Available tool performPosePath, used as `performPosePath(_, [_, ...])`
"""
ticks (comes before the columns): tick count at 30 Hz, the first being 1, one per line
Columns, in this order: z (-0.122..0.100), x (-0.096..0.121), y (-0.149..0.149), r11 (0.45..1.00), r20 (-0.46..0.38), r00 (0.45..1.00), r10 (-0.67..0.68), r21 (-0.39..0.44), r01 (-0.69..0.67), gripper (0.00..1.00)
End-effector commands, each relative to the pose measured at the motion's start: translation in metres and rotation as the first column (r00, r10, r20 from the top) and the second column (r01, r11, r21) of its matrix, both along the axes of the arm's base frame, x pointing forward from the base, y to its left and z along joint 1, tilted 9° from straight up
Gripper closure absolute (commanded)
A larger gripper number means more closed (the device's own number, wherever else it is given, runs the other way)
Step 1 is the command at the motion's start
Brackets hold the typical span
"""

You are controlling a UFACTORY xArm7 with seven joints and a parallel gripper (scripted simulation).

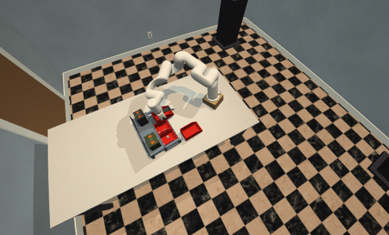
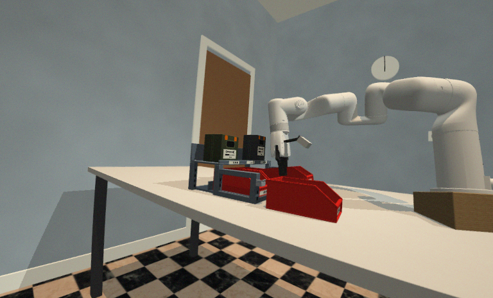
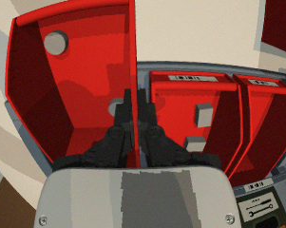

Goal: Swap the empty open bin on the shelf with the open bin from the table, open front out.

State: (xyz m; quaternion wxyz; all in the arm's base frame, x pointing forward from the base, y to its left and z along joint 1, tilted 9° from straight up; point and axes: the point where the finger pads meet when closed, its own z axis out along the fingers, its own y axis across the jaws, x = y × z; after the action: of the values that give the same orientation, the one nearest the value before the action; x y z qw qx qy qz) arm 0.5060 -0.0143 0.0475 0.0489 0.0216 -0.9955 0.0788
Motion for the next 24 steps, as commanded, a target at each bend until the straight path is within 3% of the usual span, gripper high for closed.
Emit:
performPosePath(1, [0.0018,0.003,0.0008,1.0,0.008,1.0,0.002,0.001,-0.002,1.0])
performPosePath(24, [0.0014,0.0074,0.001,1.0,0.017,1.0,0.003,0.001,-0.003,1.0])
